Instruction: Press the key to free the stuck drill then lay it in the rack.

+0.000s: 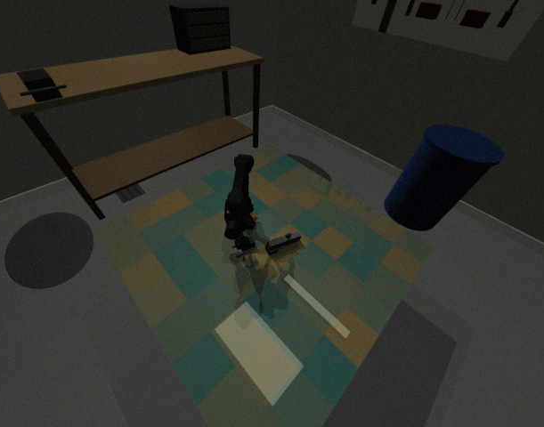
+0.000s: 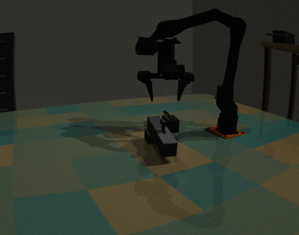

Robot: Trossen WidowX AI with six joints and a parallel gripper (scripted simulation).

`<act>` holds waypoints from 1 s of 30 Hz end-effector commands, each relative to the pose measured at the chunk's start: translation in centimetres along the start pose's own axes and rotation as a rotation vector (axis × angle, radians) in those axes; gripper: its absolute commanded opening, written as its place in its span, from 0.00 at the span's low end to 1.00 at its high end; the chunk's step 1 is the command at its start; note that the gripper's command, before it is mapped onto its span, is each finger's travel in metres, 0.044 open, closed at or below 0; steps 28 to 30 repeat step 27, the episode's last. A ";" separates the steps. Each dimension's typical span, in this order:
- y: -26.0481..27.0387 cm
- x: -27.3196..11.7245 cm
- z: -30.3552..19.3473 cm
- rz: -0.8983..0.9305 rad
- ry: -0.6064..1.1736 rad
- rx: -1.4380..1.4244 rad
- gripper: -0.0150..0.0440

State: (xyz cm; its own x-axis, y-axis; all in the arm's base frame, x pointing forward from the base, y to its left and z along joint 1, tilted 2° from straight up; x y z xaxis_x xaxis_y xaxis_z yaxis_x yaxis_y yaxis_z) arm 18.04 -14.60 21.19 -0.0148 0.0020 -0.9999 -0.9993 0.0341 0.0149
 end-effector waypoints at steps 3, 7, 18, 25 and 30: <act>-1.7 -0.7 0.6 -0.013 0.105 0.315 1.00; -3.4 -1.5 1.4 -0.076 0.200 0.637 1.00; -7.7 -4.1 4.6 -0.463 0.291 1.522 1.00; -9.7 -5.6 6.8 -0.732 0.184 1.931 1.00; -10.1 -6.0 7.4 -0.798 0.136 2.031 1.00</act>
Point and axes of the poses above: the point midway between the two fingers, 35 mm back from their tips, its own x axis out along the fingers, its own y axis across the jaws, z = x × y, the point moved 10 cm from there along -x, back along the fingers, and after that the axes turned 8 degrees about -x, right-handed, at the moved point
